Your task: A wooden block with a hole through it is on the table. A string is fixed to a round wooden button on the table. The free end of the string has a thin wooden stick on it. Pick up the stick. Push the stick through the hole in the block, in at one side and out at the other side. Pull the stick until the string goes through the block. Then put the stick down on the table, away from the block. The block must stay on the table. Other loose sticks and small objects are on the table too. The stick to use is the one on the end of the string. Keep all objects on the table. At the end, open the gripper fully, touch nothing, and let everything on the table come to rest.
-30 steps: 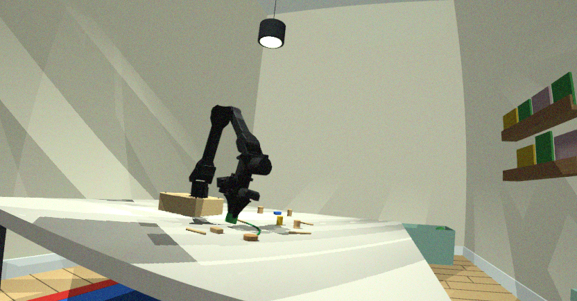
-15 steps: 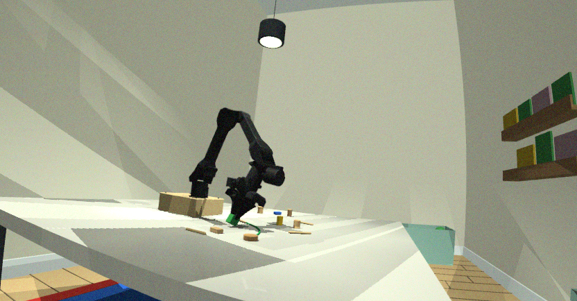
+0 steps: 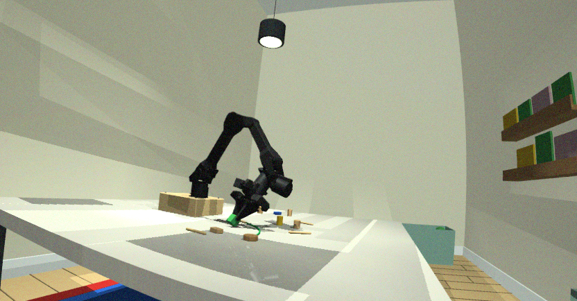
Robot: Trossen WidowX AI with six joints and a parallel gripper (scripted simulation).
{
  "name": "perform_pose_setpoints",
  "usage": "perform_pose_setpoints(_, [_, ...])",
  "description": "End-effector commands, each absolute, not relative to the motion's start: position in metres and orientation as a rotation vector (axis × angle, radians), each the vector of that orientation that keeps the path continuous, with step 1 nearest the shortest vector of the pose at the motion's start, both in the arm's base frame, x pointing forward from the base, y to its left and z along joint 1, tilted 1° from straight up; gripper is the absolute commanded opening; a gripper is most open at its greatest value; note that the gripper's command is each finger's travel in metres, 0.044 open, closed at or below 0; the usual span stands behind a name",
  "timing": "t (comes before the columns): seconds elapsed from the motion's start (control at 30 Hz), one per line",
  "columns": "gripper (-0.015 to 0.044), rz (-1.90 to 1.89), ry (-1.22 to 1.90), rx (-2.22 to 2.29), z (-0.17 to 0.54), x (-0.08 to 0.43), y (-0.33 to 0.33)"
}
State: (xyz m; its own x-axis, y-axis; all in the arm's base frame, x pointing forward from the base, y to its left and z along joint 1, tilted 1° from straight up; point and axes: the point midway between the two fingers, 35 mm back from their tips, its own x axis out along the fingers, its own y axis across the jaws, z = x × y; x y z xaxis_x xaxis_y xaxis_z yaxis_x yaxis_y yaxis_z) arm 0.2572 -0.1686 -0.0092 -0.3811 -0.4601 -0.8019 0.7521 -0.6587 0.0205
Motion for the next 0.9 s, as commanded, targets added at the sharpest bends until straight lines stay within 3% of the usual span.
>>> perform_pose_setpoints(0.0, [0.0,-2.112,0.431,0.999,-0.012,0.258,-0.167])
perform_pose_setpoints(0.5, [0.0,-2.18,0.327,0.779,-0.017,0.265,-0.159])
perform_pose_setpoints(0.8, [0.0236,-2.17,0.349,0.827,-0.013,0.265,-0.159])
perform_pose_setpoints(0.87, [0.024,-2.17,0.347,0.828,0.004,0.274,-0.151])
